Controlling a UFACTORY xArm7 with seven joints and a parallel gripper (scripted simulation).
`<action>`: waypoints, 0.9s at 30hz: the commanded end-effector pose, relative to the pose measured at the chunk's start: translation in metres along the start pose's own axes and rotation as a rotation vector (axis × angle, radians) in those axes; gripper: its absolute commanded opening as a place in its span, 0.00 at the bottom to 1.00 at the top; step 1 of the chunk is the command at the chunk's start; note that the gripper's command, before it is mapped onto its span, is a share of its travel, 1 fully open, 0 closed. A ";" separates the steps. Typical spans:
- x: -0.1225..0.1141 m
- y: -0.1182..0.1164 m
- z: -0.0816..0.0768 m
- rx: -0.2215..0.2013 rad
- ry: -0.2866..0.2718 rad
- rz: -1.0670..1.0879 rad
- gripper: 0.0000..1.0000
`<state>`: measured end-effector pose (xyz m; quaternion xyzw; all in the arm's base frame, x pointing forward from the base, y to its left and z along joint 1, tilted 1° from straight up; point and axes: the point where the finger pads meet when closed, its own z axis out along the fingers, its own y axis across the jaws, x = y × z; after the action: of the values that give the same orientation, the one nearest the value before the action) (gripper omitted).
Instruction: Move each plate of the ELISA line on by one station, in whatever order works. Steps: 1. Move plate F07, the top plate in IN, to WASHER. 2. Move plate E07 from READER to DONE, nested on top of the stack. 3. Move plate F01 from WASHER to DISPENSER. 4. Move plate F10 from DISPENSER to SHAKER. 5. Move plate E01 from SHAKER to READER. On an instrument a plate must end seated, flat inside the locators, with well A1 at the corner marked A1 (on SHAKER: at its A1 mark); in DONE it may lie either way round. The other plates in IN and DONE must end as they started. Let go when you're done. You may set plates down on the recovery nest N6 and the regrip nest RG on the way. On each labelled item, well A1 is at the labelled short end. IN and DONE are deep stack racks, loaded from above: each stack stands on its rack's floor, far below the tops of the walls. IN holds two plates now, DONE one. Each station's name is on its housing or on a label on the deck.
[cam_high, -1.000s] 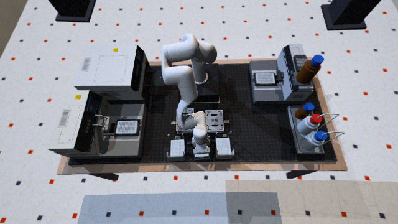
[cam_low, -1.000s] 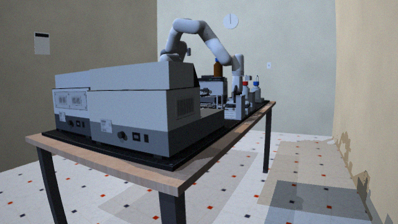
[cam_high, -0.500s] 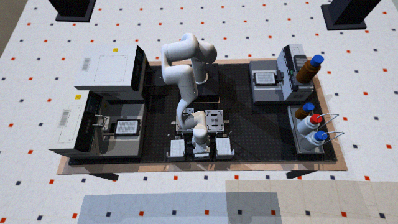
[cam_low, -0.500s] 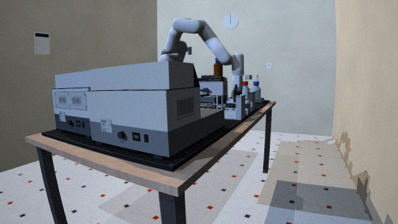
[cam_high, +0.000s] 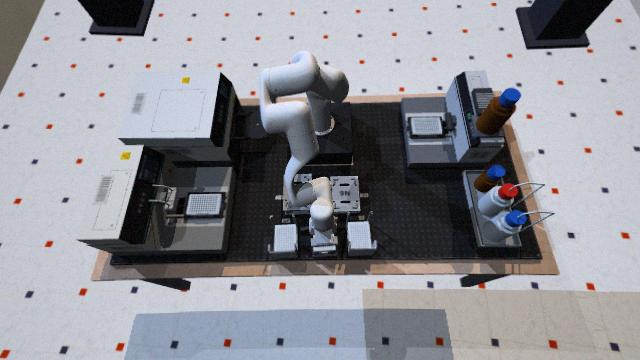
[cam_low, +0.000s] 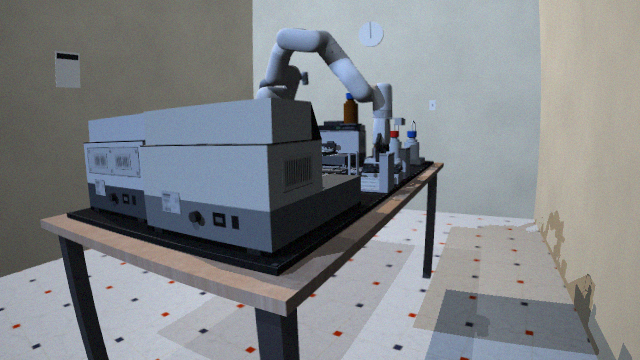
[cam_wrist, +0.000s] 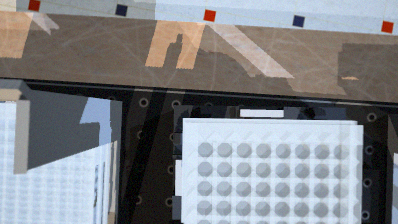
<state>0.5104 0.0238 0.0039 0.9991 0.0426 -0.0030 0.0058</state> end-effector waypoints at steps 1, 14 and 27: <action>0.002 0.000 -0.006 0.000 0.005 0.000 0.00; 0.002 0.000 -0.022 0.000 0.005 0.000 0.00; 0.002 0.000 -0.037 -0.001 0.005 0.000 0.00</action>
<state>0.5104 0.0242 0.0344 0.9991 0.0426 -0.0032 0.0058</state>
